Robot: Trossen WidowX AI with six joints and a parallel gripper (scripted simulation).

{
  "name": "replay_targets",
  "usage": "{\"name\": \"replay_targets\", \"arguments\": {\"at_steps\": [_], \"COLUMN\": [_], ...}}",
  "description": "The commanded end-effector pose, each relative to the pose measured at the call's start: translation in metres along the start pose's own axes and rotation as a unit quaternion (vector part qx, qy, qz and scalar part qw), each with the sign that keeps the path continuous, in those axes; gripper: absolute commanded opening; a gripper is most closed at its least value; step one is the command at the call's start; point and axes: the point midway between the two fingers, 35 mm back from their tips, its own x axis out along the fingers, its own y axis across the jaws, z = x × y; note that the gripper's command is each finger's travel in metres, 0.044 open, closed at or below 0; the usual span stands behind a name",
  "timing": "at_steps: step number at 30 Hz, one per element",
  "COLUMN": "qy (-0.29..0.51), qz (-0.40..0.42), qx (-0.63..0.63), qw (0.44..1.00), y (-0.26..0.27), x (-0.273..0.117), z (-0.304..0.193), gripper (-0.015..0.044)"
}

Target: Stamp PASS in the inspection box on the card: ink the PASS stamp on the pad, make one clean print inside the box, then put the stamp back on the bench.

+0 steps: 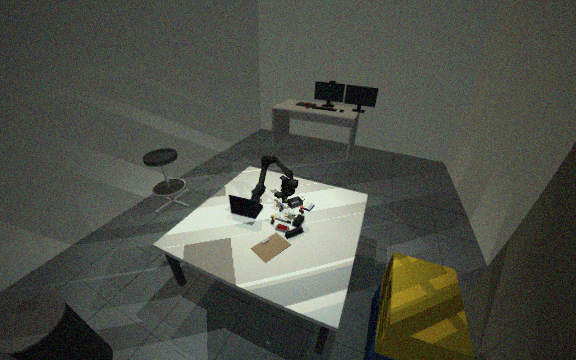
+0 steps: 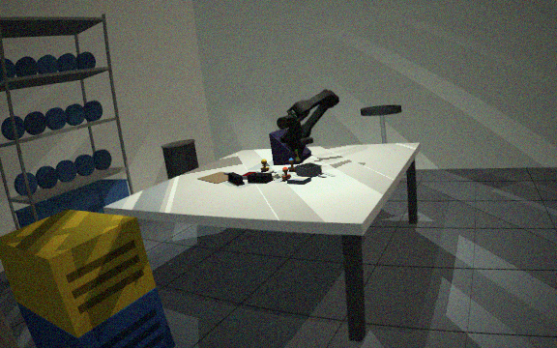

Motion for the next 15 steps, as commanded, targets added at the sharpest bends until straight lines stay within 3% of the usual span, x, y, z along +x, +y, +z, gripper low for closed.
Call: {"name": "replay_targets", "arguments": {"at_steps": [1,15], "qy": [0.001,0.001], "qz": [0.001,0.002], "qx": [0.003,0.002], "qw": [1.0,1.0], "y": [0.0,0.001], "x": [0.006,0.029], "z": [-0.001,-0.001], "gripper": [0.0,0.0]}}
